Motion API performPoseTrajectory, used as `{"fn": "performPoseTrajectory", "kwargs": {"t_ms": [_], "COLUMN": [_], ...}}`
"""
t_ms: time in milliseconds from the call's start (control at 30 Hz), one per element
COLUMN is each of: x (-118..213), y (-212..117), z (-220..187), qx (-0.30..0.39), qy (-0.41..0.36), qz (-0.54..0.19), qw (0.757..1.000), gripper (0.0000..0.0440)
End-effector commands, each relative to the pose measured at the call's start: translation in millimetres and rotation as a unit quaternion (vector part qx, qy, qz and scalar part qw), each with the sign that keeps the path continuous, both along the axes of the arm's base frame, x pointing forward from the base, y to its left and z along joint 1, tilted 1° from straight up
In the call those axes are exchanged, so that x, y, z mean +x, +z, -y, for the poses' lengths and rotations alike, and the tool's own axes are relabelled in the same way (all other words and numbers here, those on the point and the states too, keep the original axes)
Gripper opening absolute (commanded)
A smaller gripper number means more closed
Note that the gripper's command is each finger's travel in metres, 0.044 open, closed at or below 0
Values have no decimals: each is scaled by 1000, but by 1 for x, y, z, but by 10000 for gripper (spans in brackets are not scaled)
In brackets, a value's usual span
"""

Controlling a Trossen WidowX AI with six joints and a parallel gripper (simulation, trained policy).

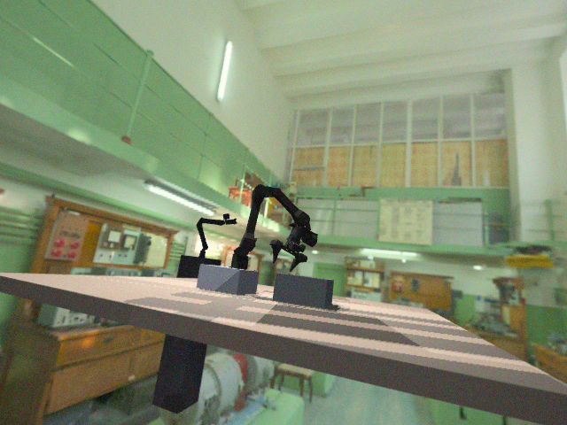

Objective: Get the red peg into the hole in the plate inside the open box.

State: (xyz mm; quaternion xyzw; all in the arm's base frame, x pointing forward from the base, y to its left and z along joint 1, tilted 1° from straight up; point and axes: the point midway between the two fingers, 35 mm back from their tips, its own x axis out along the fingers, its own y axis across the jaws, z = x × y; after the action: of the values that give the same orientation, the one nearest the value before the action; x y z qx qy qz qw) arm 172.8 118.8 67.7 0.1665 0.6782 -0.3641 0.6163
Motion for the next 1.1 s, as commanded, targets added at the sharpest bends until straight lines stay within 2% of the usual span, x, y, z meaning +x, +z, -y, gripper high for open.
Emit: {"fn": "performPoseTrajectory", "kwargs": {"t_ms": [0,567,633,1067], "x": [-1,4,4,-7], "y": [-12,-83,-89,-114], "z": [-2,-6,-6,1], "qx": [2,18,19,5], "qy": [6,26,27,23], "qz": [-3,29,29,0], "qw": [1000,999,999,1000], "gripper": [440,432,398,64]}}
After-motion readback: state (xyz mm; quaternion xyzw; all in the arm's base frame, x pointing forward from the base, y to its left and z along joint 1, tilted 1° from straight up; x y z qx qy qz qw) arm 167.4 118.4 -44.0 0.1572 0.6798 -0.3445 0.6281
